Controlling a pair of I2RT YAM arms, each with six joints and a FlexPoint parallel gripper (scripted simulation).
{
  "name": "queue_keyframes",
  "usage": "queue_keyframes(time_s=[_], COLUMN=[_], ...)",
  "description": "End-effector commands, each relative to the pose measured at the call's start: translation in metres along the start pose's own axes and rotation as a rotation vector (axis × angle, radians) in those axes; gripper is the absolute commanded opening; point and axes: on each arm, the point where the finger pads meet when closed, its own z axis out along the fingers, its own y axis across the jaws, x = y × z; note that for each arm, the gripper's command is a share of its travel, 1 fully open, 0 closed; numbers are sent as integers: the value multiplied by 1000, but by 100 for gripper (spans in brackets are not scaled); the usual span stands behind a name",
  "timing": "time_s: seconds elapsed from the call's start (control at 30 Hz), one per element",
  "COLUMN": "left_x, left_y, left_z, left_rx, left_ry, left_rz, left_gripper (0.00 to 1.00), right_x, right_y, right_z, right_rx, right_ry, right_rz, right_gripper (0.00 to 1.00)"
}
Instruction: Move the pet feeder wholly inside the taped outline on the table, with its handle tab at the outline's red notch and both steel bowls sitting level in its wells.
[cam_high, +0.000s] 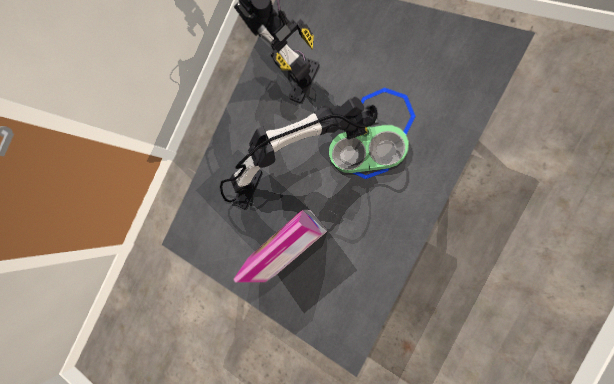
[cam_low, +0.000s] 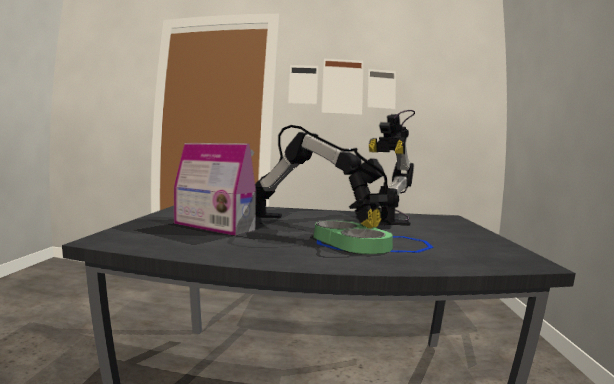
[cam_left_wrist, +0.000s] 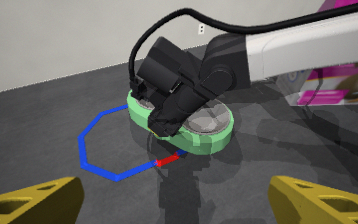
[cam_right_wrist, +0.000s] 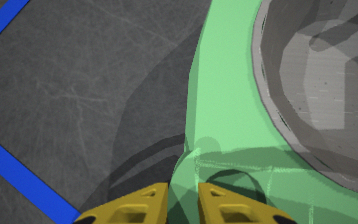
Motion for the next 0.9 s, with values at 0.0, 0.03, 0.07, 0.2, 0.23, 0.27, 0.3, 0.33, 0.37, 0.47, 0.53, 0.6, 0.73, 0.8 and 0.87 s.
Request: queue_keyframes(time_s=[0.0,0.03,0.07,0.2,0.23,0.27,0.3,0.33,0.37,0.47,0.53,0.6,0.73,0.8,0.87], left_x=[-6,-6,-6,-6,-6,-6,-6,-9,-5,1,6,14,19,26,33], left_y=[0,0,0,0,0,0,0,1,1,2,3,5,7,8,10], left_z=[-2,-2,-2,-2,-2,-2,-2,-2,-2,-2,-2,-2,-2,-3,-4], left_rx=[3,3,3,3,3,3,3,-3,-5,-11,-19,-30,-39,-51,-63], left_ry=[-20,-20,-20,-20,-20,-20,-20,-33,-18,9,30,59,82,111,141], left_rz=[-3,-3,-3,-3,-3,-3,-3,-11,-11,-14,-19,-25,-30,-36,-42], left_gripper=[100,100,100,100,100,100,100,100,100,100,100,100,100,100,100], right_x=[2,2,3,5,5,5,16,16,2,1,-9,-7,-4,2,10], right_y=[3,3,3,2,2,2,2,3,4,8,13,19,24,29,33], right_z=[2,2,2,2,2,2,16,16,2,1,-15,-17,-18,-19,-23], right_rx=[-31,-31,-30,-29,-29,-29,-24,-28,-40,-63,-98,-139,-173,-221,-276], right_ry=[-2,-2,3,11,11,11,40,37,-1,-9,-44,-47,-46,-41,-27], right_rz=[-22,-22,-22,-23,-23,-23,-30,-34,-36,-68,-112,-179,-234,-315,-405], right_gripper=[4,4,4,4,4,4,4,4,4,4,4,4,4,4,4])
